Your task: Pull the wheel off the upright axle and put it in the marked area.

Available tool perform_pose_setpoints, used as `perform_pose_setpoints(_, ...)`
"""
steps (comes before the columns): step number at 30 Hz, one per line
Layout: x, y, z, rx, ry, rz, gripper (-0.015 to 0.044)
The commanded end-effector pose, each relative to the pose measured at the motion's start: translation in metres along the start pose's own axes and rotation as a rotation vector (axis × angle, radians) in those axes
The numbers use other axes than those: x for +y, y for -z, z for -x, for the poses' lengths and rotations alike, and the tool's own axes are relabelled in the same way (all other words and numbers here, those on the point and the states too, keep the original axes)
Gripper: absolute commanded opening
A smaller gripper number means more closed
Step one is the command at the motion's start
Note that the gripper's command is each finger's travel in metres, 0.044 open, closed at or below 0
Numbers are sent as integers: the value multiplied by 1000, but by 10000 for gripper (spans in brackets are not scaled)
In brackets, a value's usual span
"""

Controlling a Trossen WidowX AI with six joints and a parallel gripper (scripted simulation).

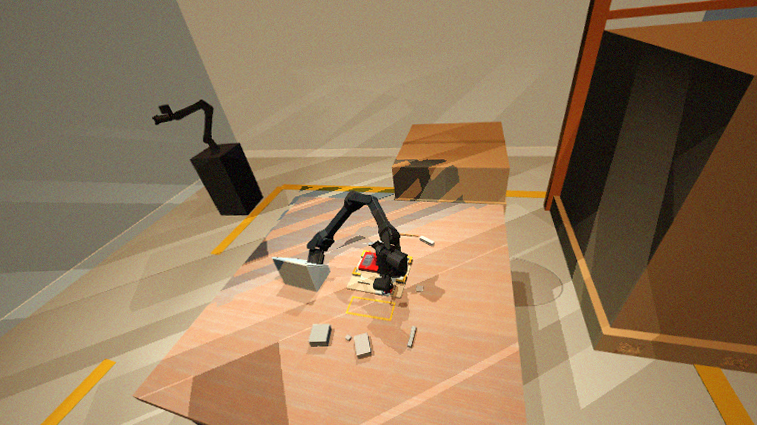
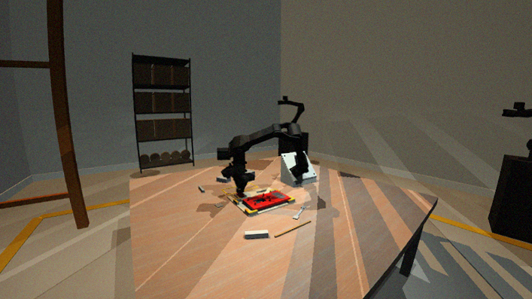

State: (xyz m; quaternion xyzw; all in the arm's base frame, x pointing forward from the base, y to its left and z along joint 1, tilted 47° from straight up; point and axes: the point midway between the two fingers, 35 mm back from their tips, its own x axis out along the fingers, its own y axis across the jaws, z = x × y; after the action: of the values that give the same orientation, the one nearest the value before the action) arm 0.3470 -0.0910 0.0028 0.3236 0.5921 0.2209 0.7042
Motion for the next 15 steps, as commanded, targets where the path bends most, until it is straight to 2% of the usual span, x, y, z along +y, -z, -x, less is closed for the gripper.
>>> perform_pose_setpoints(1, 0, 0, 1, 0, 0, 1, 162)
perform_pose_setpoints(4, 0, 0, 1, 0, 0, 1, 142)
perform_pose_setpoints(9, 0, 0, 1, 0, 0, 0, 10)
perform_pose_setpoints(15, 0, 0, 3, -1, 0, 0, 0)
